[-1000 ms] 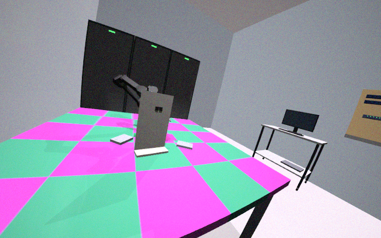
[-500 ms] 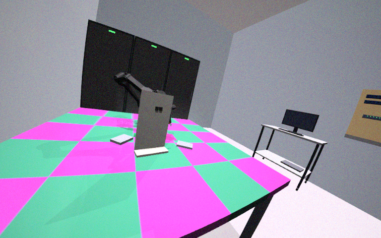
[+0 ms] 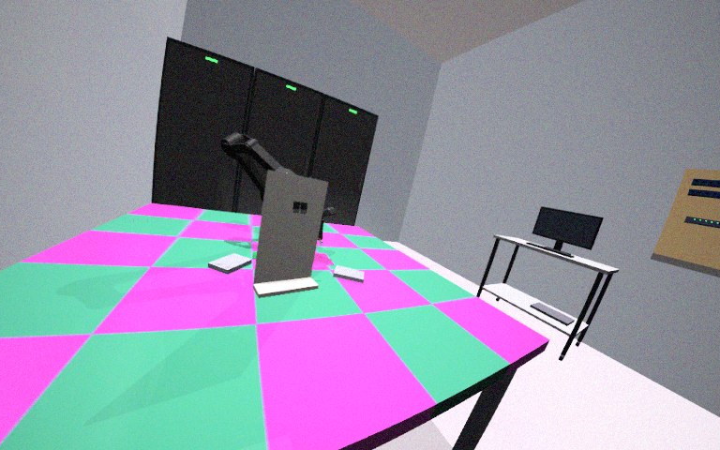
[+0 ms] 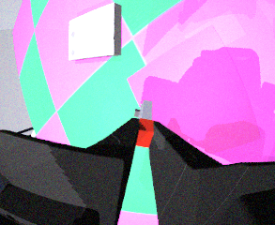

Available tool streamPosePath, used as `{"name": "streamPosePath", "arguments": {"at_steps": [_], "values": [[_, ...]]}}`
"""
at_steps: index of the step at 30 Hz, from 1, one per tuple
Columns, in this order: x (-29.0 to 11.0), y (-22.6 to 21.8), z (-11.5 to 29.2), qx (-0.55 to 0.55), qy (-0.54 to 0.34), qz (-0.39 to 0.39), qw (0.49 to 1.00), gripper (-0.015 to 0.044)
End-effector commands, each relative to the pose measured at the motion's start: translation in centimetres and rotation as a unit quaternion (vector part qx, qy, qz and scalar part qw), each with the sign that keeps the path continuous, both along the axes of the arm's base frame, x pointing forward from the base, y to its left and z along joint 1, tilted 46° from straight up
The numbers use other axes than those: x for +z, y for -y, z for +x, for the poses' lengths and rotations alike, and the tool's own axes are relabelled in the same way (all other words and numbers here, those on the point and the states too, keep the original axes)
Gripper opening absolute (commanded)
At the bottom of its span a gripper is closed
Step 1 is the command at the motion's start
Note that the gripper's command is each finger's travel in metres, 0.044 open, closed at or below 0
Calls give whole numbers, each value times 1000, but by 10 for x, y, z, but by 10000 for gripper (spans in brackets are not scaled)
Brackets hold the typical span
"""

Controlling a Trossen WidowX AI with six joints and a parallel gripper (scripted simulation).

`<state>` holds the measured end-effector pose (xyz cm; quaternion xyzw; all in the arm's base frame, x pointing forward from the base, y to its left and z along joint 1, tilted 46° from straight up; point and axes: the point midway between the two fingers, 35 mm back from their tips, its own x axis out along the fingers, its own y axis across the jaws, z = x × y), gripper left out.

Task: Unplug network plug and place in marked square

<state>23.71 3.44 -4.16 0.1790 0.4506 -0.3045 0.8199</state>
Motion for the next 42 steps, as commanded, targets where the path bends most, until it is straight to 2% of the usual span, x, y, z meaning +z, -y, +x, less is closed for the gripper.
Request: {"name": "streamPosePath", "arguments": {"at_steps": [1,42], "values": [[-3,2,-1,-3,-1,-6,1000,0],[-40,42,-4,-2,-2,-7,1000,0]]}}
